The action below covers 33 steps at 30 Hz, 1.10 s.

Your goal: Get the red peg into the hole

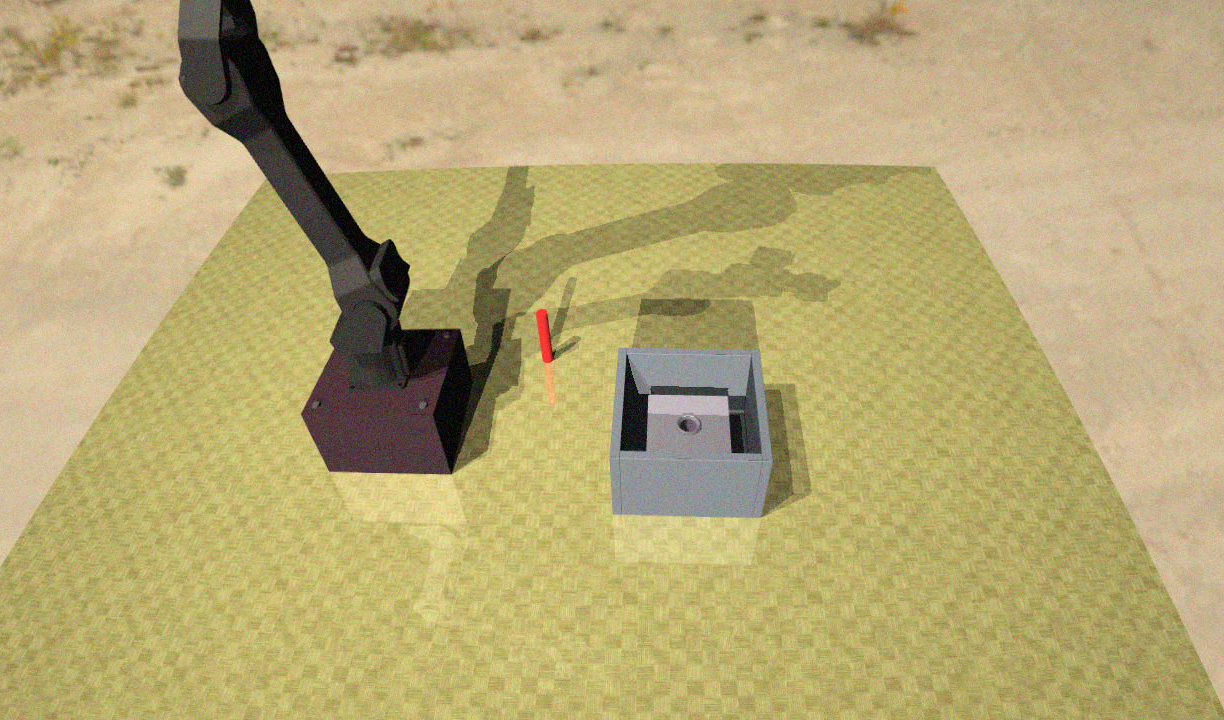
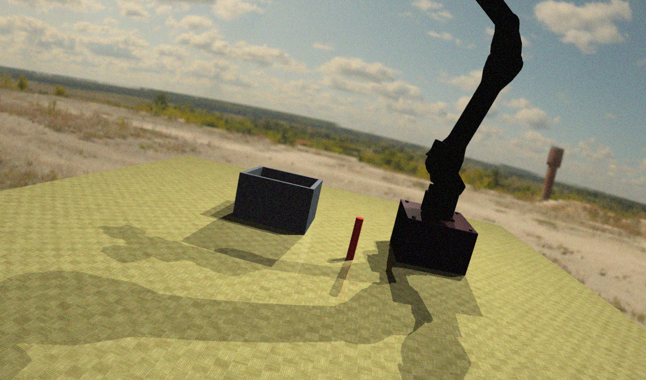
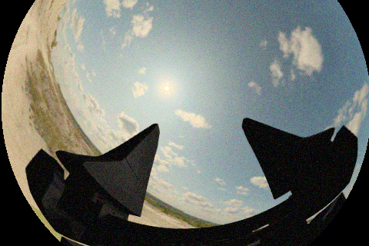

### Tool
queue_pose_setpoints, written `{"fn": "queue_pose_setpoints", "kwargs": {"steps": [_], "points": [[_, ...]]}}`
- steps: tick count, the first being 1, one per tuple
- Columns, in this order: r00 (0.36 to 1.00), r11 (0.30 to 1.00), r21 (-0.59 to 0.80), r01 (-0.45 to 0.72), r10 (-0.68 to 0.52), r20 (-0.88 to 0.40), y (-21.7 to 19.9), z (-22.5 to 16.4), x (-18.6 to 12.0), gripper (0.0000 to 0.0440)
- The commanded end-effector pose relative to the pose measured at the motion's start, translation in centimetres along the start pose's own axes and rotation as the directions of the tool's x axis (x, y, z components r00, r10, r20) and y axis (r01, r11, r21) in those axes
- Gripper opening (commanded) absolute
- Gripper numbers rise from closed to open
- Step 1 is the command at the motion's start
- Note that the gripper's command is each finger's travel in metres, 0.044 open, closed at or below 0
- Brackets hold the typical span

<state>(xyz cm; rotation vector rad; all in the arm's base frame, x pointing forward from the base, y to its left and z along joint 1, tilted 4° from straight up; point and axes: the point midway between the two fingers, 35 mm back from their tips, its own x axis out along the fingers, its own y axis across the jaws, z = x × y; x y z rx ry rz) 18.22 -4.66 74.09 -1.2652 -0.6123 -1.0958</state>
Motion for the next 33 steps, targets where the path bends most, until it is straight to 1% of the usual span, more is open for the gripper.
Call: {"fn": "queue_pose_setpoints", "kwargs": {"steps": [1,2,8,12,16,20,25,33], "points": [[1.0,1.0,0.018,-0.004,0.004,-0.006,0.4,-0.1,-0.1,0.0423],[1.0,0.999,0.041,-0.015,0.015,-0.01,1.0,-0.1,-0.1,0.0438],[0.989,0.97,0.198,-0.142,0.147,-0.009,6.0,0.6,-1.0,0.044],[0.97,0.928,0.292,-0.232,0.243,-0.002,9.5,1.2,-2.0,0.044],[0.941,0.869,0.381,-0.315,0.338,0.007,12.8,1.8,-3.2,0.044],[0.903,0.796,0.465,-0.388,0.429,0.02,15.9,2.6,-4.7,0.044],[0.842,0.686,0.561,-0.463,0.538,0.038,19.6,3.6,-7.1,0.044],[0.712,0.483,0.689,-0.54,0.698,0.07,24.9,5.3,-11.8,0.044]]}}
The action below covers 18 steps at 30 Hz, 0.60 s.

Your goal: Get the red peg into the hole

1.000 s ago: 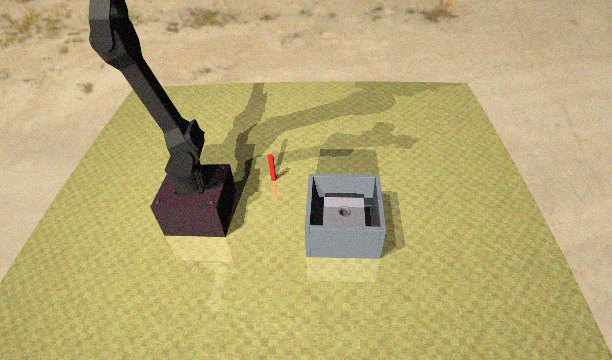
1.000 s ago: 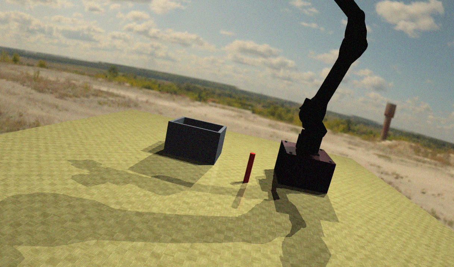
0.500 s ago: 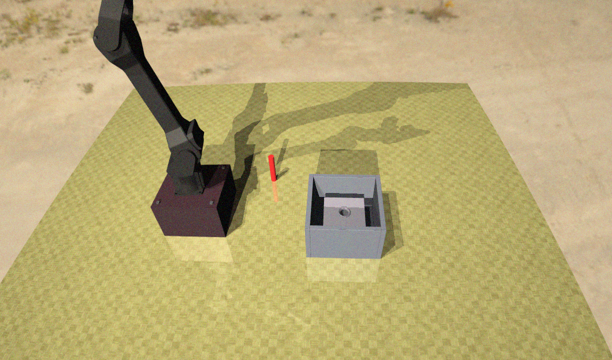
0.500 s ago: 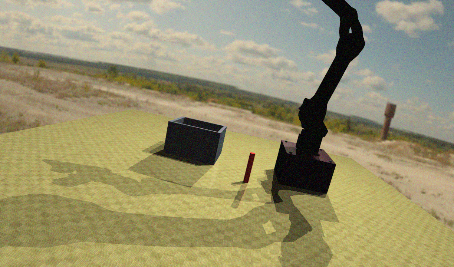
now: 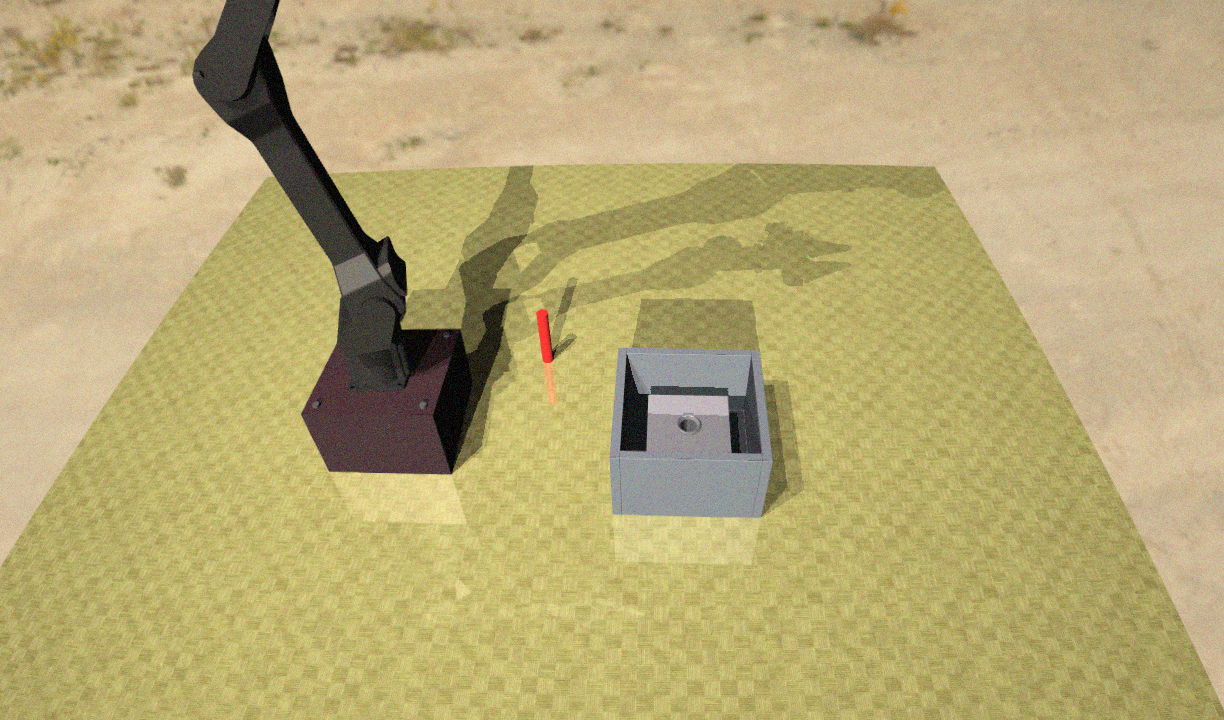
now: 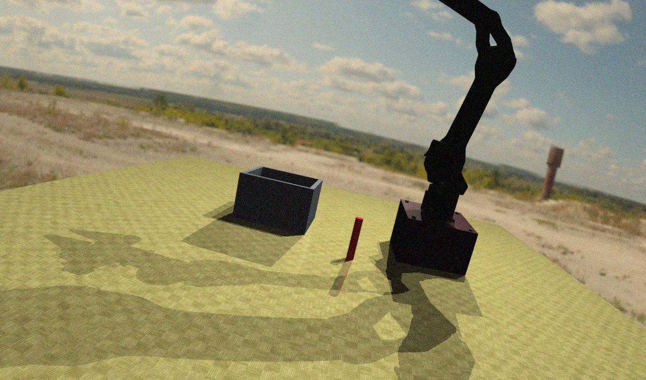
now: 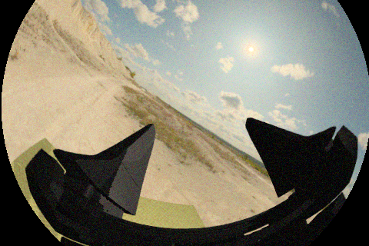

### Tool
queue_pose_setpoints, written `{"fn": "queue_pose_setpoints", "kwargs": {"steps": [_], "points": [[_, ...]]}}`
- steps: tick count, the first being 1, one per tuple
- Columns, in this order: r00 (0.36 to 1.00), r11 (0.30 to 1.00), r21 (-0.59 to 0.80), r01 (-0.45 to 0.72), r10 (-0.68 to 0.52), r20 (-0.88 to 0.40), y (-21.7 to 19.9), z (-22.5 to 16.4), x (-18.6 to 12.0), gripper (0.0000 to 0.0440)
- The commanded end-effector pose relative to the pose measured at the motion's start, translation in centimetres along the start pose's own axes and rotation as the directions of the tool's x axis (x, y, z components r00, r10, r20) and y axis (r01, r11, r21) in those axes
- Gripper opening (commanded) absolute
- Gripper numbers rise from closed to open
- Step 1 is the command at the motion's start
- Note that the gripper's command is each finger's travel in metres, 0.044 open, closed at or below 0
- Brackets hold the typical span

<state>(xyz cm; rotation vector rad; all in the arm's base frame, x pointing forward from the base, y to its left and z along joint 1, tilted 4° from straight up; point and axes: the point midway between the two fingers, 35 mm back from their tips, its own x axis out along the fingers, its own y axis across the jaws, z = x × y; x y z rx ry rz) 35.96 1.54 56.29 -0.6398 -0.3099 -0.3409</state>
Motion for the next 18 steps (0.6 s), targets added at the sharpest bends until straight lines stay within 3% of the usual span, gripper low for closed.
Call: {"fn": "queue_pose_setpoints", "kwargs": {"steps": [1,10,18], "points": [[0.996,0.995,0.068,-0.068,0.072,-0.053,2.8,-1.6,-0.2,0.044],[0.945,0.939,0.271,-0.214,0.27,-0.187,9.9,-5.6,-2.0,0.044],[0.847,0.856,0.439,-0.273,0.431,-0.312,15.8,-9.3,-5.0,0.044]]}}
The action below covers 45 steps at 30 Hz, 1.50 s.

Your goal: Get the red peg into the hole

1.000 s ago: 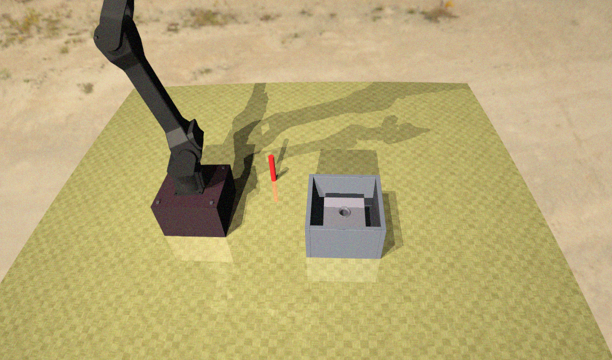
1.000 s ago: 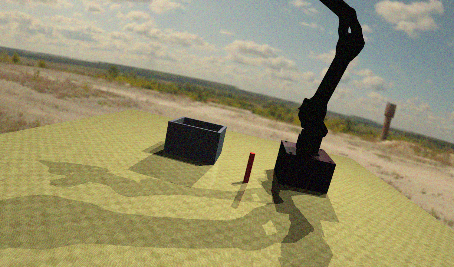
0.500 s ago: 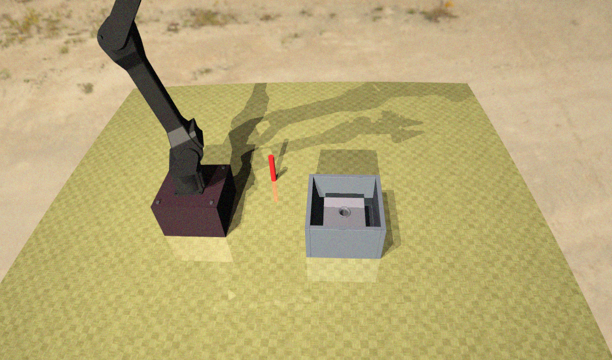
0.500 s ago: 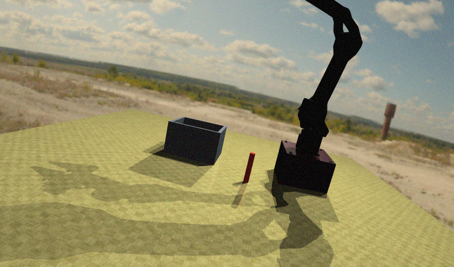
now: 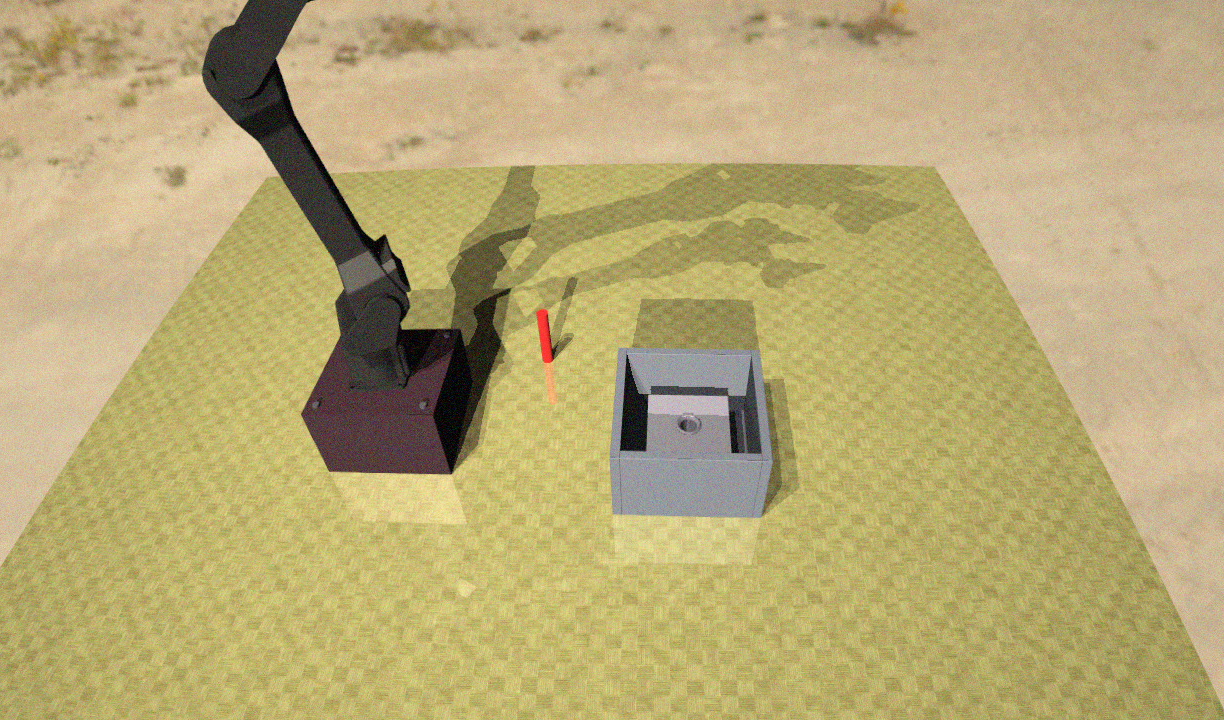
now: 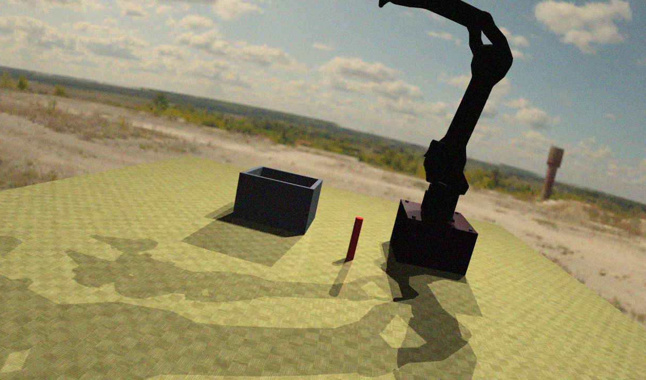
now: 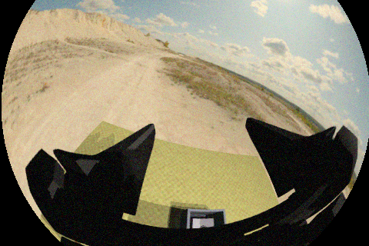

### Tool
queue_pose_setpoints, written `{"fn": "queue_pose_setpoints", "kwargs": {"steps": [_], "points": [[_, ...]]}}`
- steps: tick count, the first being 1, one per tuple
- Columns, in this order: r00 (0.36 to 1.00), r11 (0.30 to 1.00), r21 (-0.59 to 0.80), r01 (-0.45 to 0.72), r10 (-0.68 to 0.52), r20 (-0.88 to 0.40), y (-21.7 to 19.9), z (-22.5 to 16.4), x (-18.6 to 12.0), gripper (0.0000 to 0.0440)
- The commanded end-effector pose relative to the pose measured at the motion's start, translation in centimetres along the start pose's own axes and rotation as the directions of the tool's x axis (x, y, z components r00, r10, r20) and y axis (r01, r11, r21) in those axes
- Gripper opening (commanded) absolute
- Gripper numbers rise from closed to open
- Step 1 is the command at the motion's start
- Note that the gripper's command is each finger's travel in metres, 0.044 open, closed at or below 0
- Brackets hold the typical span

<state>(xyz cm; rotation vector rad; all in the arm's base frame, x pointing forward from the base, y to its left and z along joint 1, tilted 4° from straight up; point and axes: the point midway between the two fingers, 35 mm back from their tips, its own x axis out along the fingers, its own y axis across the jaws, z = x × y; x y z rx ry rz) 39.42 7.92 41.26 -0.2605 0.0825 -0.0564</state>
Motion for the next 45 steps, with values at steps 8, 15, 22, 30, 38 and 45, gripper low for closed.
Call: {"fn": "queue_pose_setpoints", "kwargs": {"steps": [8,15,22,30,38,45], "points": [[0.954,0.978,0.19,-0.085,0.135,-0.267,5.4,-8.4,-0.8,0.044],[0.869,0.951,0.303,-0.065,0.203,-0.45,8.3,-14.0,-2.7,0.044],[0.745,0.926,0.376,0.016,0.24,-0.623,10.4,-19.4,-5.6,0.0439],[0.564,0.906,0.389,0.168,0.236,-0.792,11.7,-24.8,-9.6,0.0438],[0.366,0.878,0.316,0.359,0.179,-0.913,11.7,-29.5,-13.5,0.0434],[0.225,0.833,0.218,0.508,0.116,-0.967,11.1,-32.9,-15.7,0.0428]]}}
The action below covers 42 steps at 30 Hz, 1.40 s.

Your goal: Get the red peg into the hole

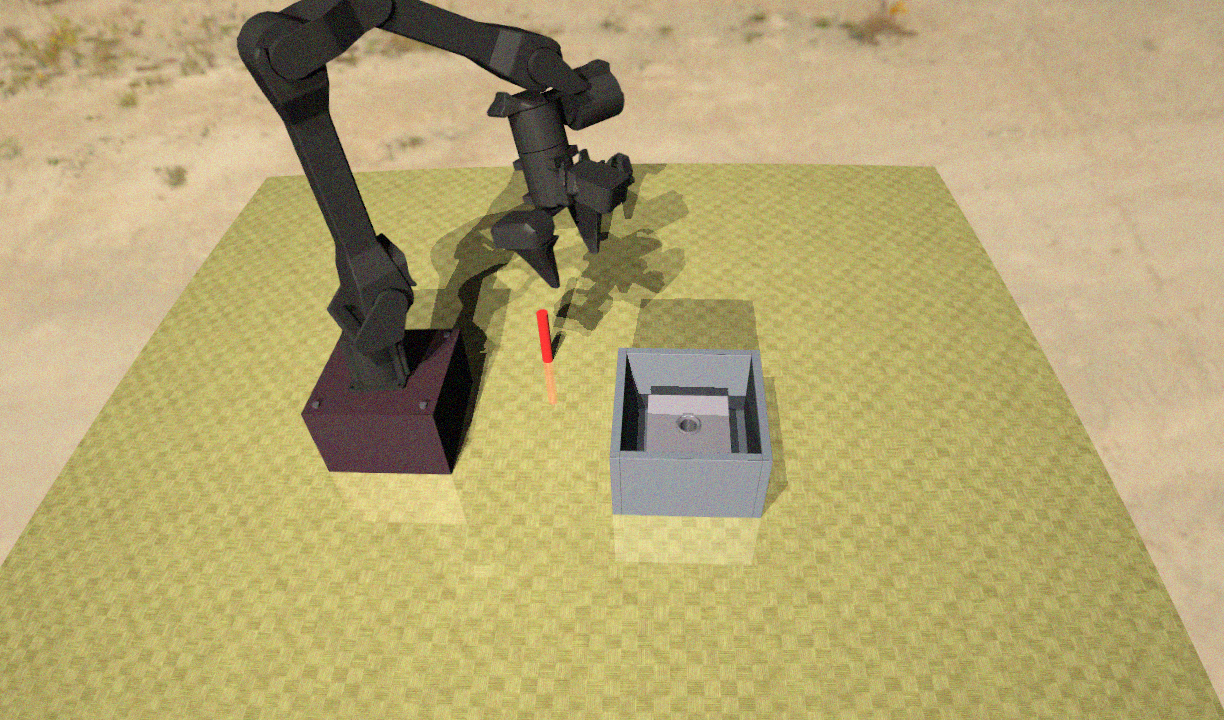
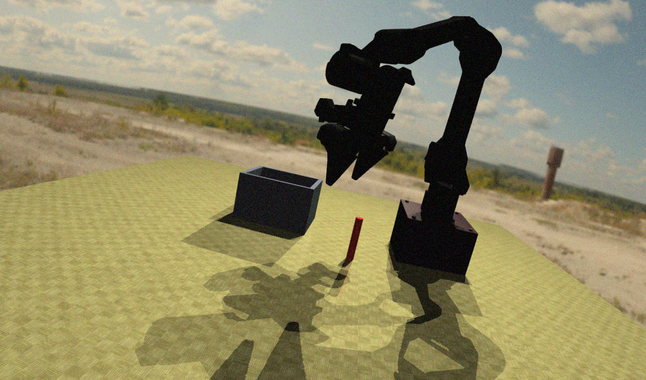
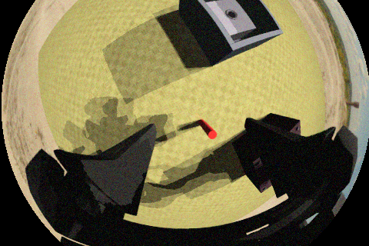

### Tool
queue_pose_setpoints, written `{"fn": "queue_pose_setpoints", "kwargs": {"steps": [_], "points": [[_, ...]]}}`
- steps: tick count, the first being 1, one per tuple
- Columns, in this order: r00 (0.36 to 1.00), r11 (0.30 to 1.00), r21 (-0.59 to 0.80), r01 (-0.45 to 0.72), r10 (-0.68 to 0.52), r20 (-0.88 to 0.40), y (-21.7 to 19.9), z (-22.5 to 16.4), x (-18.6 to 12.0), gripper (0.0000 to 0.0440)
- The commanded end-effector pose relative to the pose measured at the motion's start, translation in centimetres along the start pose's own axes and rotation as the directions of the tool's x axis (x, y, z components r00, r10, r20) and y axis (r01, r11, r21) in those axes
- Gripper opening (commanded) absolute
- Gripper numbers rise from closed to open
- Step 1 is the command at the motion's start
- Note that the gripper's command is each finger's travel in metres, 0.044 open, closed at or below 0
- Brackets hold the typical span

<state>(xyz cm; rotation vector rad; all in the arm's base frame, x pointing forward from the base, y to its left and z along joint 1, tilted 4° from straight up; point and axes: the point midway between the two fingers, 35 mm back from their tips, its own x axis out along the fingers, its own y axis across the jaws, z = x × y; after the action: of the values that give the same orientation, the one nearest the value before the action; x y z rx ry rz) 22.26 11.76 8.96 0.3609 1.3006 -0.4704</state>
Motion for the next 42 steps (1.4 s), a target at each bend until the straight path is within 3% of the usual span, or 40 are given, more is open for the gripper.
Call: {"fn": "queue_pose_setpoints", "kwargs": {"steps": [1,11,25,29,42], "points": [[0.997,0.997,0.054,0.062,-0.059,-0.045,-1.1,-1.0,1.3,0.0428],[0.987,0.971,0.193,0.142,-0.123,-0.108,-2.2,-2.7,4.9,0.0426],[0.992,0.942,0.322,0.094,-0.061,-0.112,-2.0,-4.7,10.1,0.0422],[0.99,0.931,0.35,0.104,-0.062,-0.131,-2.2,-5.3,10.8,0.034],[0.974,0.92,0.372,0.124,-0.042,-0.221,-1.8,-5.3,10.8,0.0001]]}}
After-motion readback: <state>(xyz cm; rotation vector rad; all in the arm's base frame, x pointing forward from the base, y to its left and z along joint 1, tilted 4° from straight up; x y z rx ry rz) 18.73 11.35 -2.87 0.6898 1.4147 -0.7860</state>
